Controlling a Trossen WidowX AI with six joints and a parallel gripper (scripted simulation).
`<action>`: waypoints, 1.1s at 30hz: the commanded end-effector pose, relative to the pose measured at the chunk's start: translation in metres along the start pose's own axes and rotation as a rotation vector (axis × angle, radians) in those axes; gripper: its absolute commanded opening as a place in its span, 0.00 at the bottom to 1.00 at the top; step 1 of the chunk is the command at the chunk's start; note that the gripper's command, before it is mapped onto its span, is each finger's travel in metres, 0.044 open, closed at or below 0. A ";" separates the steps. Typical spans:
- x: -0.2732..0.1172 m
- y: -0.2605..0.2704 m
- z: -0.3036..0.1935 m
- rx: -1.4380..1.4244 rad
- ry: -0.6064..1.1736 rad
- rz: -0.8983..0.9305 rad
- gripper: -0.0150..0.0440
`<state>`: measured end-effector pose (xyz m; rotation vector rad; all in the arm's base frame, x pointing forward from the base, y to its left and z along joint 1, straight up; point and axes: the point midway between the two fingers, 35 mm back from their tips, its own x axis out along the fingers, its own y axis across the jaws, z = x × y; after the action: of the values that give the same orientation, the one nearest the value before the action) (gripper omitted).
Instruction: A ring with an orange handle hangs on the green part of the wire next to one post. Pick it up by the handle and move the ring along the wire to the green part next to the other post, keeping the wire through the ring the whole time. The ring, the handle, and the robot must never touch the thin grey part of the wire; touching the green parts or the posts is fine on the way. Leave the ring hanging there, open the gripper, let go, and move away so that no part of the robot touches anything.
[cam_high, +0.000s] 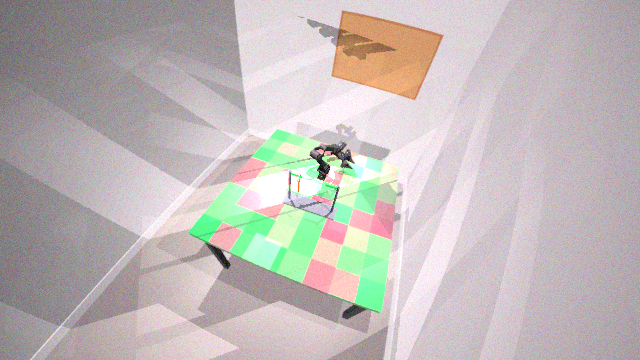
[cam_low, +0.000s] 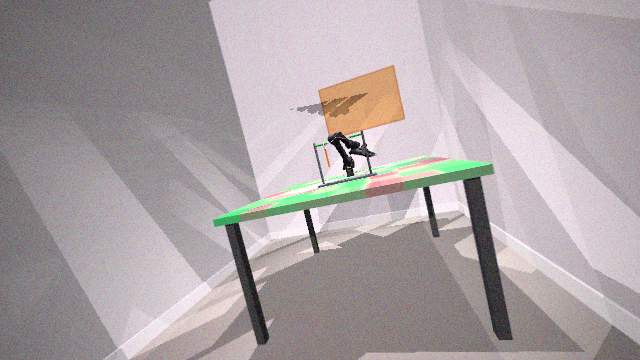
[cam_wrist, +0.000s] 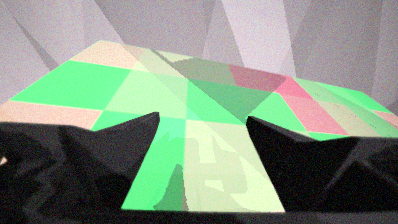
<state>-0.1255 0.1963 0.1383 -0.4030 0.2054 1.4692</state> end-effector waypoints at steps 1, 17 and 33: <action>0.001 -0.001 0.000 0.001 0.002 -0.002 0.89; 0.050 -0.066 -0.020 0.142 0.186 -0.186 0.53; 0.074 -0.140 -0.044 0.329 0.298 -0.333 0.53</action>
<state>0.0088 0.2408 0.0944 -0.3827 0.5517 1.0567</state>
